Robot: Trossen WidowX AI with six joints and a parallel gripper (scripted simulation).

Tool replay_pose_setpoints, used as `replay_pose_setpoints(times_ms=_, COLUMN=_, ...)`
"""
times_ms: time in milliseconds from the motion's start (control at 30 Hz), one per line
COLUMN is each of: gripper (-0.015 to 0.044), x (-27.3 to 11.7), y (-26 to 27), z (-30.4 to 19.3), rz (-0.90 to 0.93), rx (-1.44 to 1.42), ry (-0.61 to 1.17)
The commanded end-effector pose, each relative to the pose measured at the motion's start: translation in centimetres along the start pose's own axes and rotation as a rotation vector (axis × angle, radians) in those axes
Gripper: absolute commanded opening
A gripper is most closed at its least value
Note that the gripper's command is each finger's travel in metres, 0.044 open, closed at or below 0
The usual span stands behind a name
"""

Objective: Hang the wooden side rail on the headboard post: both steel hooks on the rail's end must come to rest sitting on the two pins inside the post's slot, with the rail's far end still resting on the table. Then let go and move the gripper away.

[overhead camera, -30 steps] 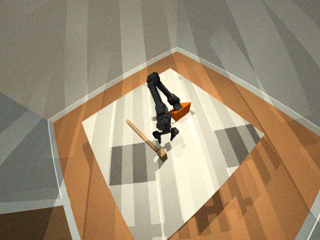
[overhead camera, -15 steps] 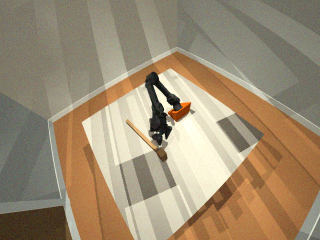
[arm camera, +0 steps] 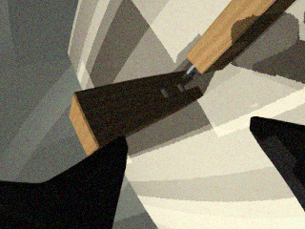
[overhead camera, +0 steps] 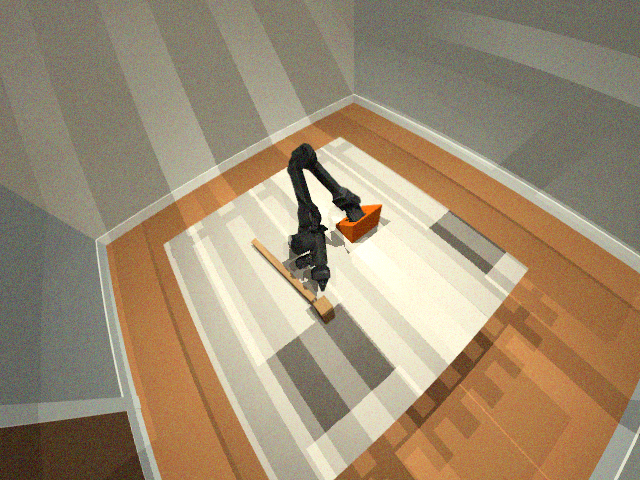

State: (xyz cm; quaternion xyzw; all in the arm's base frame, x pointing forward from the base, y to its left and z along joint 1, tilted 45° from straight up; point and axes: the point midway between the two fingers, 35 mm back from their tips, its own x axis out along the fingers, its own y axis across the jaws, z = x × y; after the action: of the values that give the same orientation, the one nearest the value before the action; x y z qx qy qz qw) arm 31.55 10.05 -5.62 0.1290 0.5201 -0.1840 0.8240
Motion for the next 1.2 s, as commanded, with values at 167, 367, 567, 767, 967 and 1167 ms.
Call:
replay_pose_setpoints(times_ms=167, gripper=0.0440, x=-0.4, y=-0.9, z=2.2, rz=0.150, rx=-0.933, ry=-0.026)
replay_pose_setpoints(times_ms=367, gripper=0.0440, x=-0.6, y=-1.0, z=2.9, rz=0.180, rx=-1.188, ry=-0.066)
replay_pose_setpoints(times_ms=567, gripper=0.0440, x=-0.8, y=-1.2, z=3.6, rz=0.203, rx=-1.443, ry=-0.120)
replay_pose_setpoints(times_ms=767, gripper=0.0440, x=-1.0, y=-1.3, z=4.1, rz=0.211, rx=-1.696, ry=-0.177)
replay_pose_setpoints(times_ms=967, gripper=0.0440, x=-1.0, y=-1.3, z=4.2, rz=0.211, rx=-1.712, ry=-0.181)
replay_pose_setpoints(times_ms=1167, gripper=0.0440, x=-1.0, y=-1.3, z=4.2, rz=0.211, rx=-1.712, ry=-0.181)
